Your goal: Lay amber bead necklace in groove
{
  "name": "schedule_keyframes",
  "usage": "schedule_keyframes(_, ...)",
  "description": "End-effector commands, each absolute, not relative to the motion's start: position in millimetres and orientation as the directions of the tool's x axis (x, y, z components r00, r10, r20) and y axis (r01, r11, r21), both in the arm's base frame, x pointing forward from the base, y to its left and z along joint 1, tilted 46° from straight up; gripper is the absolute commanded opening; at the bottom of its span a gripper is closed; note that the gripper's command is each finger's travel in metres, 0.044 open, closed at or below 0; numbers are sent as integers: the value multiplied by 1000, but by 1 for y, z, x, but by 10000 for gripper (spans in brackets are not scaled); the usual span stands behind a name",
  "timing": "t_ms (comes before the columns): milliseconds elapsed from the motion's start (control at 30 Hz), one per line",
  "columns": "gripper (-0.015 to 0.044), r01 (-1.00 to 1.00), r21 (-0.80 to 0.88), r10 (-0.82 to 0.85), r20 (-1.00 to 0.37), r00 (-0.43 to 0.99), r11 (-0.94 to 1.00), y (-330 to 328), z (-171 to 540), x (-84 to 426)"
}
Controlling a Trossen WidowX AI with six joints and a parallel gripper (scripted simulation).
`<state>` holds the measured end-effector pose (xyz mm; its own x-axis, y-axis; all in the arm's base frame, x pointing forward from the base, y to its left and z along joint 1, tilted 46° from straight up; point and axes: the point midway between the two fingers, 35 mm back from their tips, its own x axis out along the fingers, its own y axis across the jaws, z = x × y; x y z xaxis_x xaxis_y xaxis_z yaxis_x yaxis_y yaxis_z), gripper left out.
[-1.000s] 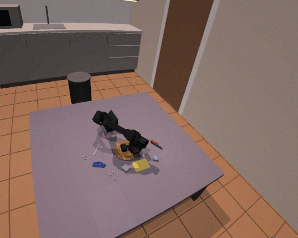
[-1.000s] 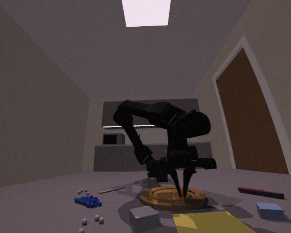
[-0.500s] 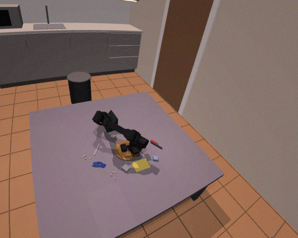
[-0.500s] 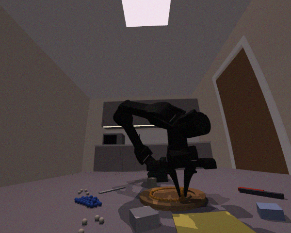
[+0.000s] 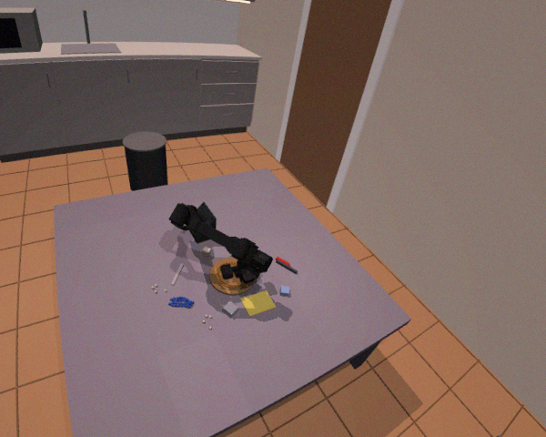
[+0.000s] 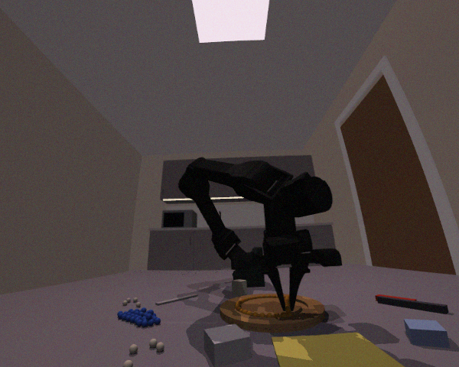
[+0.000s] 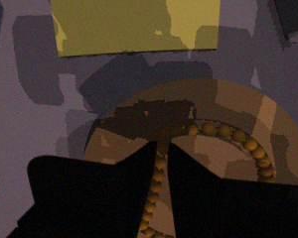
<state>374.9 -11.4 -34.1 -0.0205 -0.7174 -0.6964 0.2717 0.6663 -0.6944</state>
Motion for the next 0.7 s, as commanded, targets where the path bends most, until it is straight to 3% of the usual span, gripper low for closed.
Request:
schedule_keyframes(0,0,272,-694,-717,-696,-20,666,-11,-34,375)
schedule_keyframes(667,0,263,-698,-720,-694,-21,666,-1,-37,382)
